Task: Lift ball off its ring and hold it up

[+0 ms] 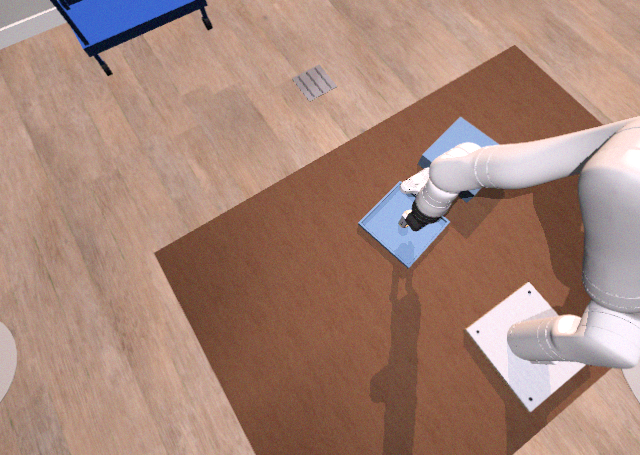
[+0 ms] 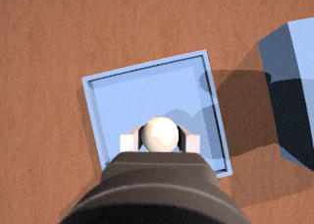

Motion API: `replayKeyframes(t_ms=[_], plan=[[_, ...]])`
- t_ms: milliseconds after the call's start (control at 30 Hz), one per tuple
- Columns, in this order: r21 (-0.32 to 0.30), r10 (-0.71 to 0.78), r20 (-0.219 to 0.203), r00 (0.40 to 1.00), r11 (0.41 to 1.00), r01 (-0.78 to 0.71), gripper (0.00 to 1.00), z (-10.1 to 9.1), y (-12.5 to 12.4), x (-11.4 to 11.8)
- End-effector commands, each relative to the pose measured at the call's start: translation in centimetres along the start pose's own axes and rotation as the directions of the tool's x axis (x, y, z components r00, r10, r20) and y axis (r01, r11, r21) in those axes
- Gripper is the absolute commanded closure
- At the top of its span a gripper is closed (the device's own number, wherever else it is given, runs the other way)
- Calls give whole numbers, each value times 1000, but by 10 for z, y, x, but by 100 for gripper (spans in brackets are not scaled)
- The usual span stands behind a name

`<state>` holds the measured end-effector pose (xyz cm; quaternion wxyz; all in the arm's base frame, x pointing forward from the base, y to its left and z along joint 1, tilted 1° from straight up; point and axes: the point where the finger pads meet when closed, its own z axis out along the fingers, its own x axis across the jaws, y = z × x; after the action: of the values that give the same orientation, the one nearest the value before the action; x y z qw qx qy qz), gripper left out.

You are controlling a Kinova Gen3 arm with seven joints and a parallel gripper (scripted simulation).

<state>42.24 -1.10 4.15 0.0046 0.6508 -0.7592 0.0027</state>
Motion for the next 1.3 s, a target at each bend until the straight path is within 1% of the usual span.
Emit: replayKeyframes(t_ms=[0, 67, 133, 1267], plan=[[20, -5, 7, 1000, 1000, 5, 100, -15, -5, -4], [20, -5, 7, 1000, 1000, 5, 100, -22, -5, -4], [20, -5, 7, 1000, 1000, 5, 100, -25, -5, -4], [20, -5, 7, 1000, 1000, 5, 100, -25, -5, -4]])
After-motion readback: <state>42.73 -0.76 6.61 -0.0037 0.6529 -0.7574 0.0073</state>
